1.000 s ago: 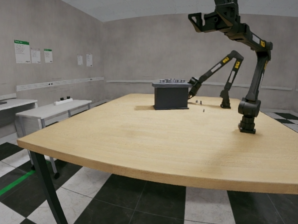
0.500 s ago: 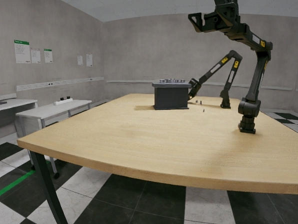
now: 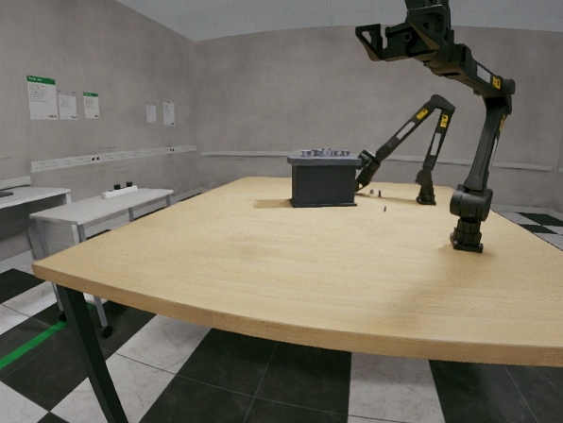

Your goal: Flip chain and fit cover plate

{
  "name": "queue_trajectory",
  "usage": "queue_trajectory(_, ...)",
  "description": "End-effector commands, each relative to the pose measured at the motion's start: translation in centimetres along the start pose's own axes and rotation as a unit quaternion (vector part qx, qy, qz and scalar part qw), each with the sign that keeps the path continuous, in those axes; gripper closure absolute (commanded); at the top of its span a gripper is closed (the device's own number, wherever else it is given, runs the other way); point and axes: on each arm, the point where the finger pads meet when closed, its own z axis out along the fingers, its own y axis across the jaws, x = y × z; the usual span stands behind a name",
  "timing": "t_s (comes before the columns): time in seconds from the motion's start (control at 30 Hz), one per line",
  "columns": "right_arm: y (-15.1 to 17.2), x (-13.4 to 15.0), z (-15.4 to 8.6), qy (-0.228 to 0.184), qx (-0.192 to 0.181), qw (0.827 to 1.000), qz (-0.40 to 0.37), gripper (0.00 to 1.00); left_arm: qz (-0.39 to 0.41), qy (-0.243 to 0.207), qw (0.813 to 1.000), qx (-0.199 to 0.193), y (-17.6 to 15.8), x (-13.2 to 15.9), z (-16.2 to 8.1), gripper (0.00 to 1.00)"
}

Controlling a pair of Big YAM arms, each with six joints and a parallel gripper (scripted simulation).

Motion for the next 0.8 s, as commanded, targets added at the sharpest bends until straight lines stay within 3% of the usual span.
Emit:
queue_trajectory(0.0, -0.3, -2.8, -0.6, -0.034, 0.003, 0.999, 0.003, 0.51, -0.001, -0.039, 0.999, 0.002, -0.3, -4.0, -0.5, 0.00)
queue_trajectory(0.27, -0.3, -0.7, 0.1, -0.014, 0.003, 1.000, 0.003, 0.51, -0.001, -0.039, 0.999, 0.002, -0.3, -4.0, -0.5, 0.00)
queue_trajectory(0.77, -0.2, -0.6, 0.4, -0.013, 0.003, 1.000, 0.003, 0.51, -0.001, -0.039, 0.999, 0.002, -0.3, -4.0, -0.5, 0.00)
